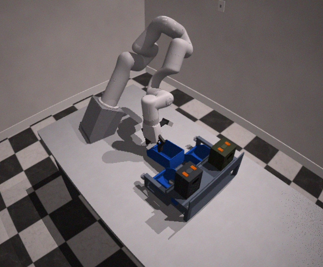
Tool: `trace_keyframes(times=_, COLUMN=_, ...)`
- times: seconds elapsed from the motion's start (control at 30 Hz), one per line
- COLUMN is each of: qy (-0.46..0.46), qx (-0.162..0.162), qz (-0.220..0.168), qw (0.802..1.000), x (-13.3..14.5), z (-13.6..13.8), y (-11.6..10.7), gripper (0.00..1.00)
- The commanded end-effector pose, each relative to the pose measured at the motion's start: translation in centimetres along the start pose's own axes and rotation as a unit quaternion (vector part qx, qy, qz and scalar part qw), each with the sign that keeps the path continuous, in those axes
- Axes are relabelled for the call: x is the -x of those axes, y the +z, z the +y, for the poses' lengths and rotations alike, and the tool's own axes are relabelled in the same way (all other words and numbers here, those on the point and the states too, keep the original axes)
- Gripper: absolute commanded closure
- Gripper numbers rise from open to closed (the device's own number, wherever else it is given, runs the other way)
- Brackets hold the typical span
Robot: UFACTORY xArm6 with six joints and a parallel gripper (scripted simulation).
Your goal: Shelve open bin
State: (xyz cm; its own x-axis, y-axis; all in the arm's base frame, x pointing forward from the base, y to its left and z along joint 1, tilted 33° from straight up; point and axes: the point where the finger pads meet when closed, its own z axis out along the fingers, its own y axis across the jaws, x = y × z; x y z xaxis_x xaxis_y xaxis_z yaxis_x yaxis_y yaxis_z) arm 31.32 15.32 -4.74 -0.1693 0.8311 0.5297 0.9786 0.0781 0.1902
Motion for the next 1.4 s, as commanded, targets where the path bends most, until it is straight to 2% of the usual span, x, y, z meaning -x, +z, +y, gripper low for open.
trace_keyframes(times=0.0, qy=0.0, qx=0.001, qz=0.0, qw=1.0, x=0.0, z=0.08, y=-0.07, gripper=0.0)
trace_keyframes(times=0.5, qy=0.0, qx=0.001, qz=0.0, qw=1.0, x=0.0, z=0.08, y=-0.1, gripper=0.0)
trace_keyframes(times=0.53, qy=0.0, qx=0.001, qz=0.0, qw=1.0, x=0.0, z=0.08, y=-0.1, gripper=1.0)
trace_keyframes(times=1.37, qy=0.0, qx=0.001, qz=0.0, qw=1.0, x=0.0, z=0.08, y=-0.1, gripper=1.0)
